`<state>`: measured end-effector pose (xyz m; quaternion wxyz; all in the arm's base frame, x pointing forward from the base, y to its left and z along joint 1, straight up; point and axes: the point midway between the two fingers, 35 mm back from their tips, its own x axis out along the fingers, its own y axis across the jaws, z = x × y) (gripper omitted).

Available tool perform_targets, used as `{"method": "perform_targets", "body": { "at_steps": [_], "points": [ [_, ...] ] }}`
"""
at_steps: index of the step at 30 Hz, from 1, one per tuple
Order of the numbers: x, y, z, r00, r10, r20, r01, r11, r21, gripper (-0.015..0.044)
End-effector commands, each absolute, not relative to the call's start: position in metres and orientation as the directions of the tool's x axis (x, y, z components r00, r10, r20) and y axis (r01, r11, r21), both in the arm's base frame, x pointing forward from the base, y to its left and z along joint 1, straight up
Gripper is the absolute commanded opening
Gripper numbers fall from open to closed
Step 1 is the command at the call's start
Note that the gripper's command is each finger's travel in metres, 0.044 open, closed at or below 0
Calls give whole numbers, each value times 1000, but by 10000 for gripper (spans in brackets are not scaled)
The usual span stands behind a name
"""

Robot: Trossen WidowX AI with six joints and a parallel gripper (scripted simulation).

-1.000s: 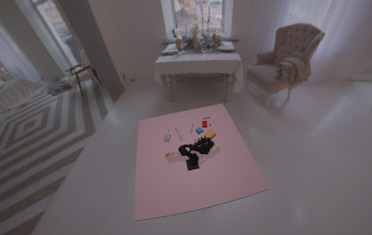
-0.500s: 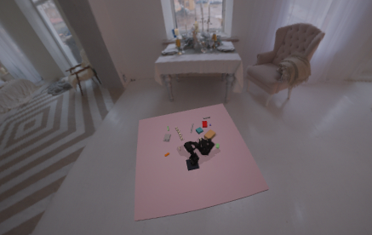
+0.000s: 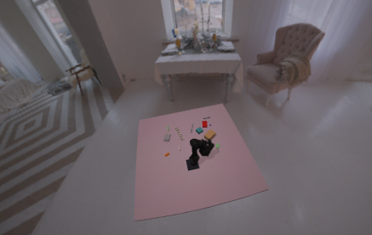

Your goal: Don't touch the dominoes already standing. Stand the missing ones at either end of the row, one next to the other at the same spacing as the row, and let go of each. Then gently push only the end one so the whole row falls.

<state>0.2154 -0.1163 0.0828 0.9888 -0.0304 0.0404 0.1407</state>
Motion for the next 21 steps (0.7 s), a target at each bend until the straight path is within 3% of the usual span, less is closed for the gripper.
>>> {"method": "perform_targets", "body": {
  "at_steps": [1, 21],
  "points": [
    [215, -115, 74, 958, 273, -93, -277, 960, -38, 107],
    [213, -105, 47, 957, 274, -94, -279, 959, -47, 107]
  ]
}}
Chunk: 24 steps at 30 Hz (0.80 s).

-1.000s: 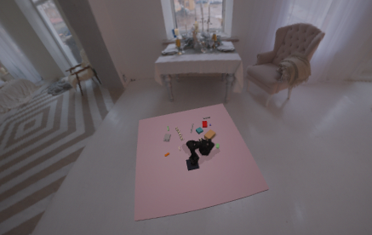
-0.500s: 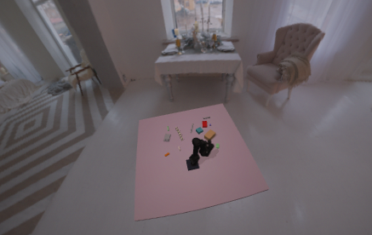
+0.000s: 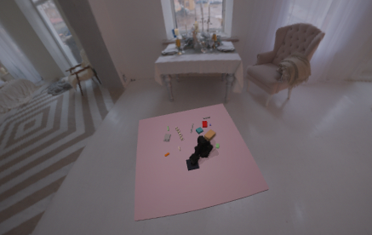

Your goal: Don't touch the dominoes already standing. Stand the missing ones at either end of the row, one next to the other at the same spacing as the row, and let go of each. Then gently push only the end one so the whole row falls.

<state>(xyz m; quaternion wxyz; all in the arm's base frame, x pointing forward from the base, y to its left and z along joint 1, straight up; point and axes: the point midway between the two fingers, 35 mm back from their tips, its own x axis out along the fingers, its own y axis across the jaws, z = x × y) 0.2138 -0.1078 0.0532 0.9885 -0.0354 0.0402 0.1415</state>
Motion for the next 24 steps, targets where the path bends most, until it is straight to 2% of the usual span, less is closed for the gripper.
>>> {"method": "perform_targets", "body": {
  "at_steps": [1, 23, 24],
  "points": [
    [213, -104, 46, 957, 274, -94, -279, 959, -48, 107],
    [210, -96, 36, 957, 274, -94, -280, 959, -52, 107],
    [210, -96, 36, 957, 274, -94, -280, 959, -52, 133]
  ]
}}
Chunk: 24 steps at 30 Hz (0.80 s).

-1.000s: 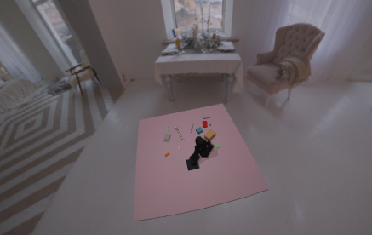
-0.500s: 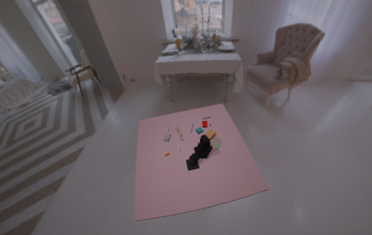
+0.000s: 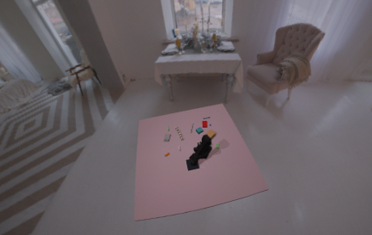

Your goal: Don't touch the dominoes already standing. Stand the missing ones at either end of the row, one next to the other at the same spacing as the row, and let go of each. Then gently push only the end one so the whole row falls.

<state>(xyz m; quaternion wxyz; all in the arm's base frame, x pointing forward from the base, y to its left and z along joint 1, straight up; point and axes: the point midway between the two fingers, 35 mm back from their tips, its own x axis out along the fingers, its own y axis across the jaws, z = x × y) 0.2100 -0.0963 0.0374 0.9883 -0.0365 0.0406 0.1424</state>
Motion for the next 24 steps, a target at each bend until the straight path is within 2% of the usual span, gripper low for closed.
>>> {"method": "perform_targets", "body": {
  "at_steps": [1, 12, 24],
  "points": [
    [210, -96, 36, 957, 274, -94, -280, 959, -52, 160],
    [210, -96, 36, 957, 274, -94, -280, 959, -52, 440],
    [212, -100, 67, 956, 277, -92, -283, 958, -56, 440]
  ]
}}
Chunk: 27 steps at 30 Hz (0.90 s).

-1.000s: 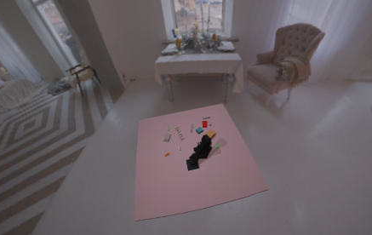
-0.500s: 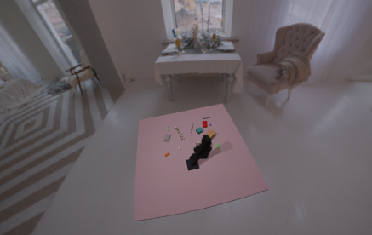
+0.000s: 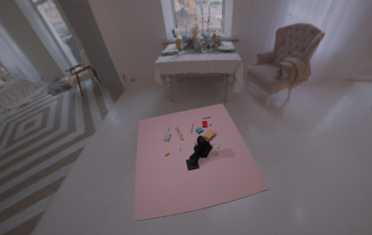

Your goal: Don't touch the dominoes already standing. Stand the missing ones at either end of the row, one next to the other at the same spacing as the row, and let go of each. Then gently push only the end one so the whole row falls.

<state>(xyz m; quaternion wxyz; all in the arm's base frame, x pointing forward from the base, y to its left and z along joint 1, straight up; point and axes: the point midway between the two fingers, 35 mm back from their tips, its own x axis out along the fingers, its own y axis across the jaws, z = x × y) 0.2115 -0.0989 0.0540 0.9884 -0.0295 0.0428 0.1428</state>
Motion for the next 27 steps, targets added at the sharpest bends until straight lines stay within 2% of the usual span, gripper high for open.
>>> {"method": "perform_targets", "body": {
  "at_steps": [1, 12, 17, 19, 27],
  "points": [
    [212, -100, 71, 956, 277, -92, -283, 957, -57, 440],
    [218, -104, 84, 956, 266, -122, -272, 962, -30, 440],
    [243, -118, 73, 936, 249, -250, -240, 968, 66, 440],
    [260, -128, 89, 933, 240, -269, -251, 968, -6, 440],
    [305, -127, 94, 850, 228, -474, -227, 972, 60, 440]
  ]
}}
